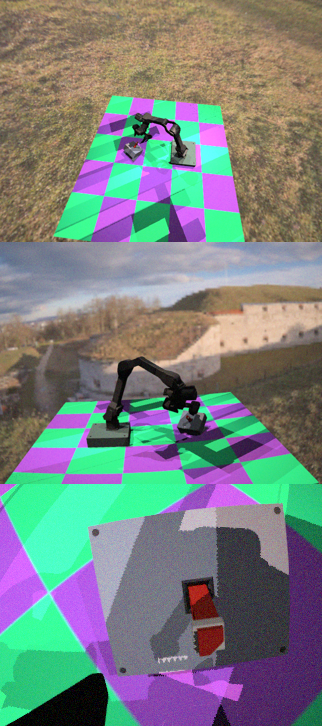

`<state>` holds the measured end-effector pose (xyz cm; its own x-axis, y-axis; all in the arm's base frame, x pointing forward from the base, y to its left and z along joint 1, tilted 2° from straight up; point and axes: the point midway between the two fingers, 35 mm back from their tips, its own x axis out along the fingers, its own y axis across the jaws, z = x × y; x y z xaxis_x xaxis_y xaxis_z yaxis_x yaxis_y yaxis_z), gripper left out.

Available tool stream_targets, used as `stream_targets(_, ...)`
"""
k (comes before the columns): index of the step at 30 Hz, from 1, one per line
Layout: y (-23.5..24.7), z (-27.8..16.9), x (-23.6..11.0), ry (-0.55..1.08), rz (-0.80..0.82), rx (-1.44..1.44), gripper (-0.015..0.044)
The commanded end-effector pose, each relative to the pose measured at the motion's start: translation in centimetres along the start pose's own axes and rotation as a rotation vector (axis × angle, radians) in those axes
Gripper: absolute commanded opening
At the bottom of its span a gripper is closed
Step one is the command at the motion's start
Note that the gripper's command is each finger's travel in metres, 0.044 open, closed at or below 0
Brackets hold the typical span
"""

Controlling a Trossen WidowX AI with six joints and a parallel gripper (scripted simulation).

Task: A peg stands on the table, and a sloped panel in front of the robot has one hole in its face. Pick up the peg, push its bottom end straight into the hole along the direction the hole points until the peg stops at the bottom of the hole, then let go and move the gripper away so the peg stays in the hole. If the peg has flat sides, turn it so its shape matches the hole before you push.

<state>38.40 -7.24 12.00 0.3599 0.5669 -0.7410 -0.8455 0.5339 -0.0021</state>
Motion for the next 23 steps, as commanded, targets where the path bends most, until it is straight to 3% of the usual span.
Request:
stream_targets(1,-0.1,0.2,-1.4,-0.006,-0.013,-0.014,0.044)
stream_targets(23,0.1,-0.4,-3.6,-0.006,-0.012,-0.012,0.044)
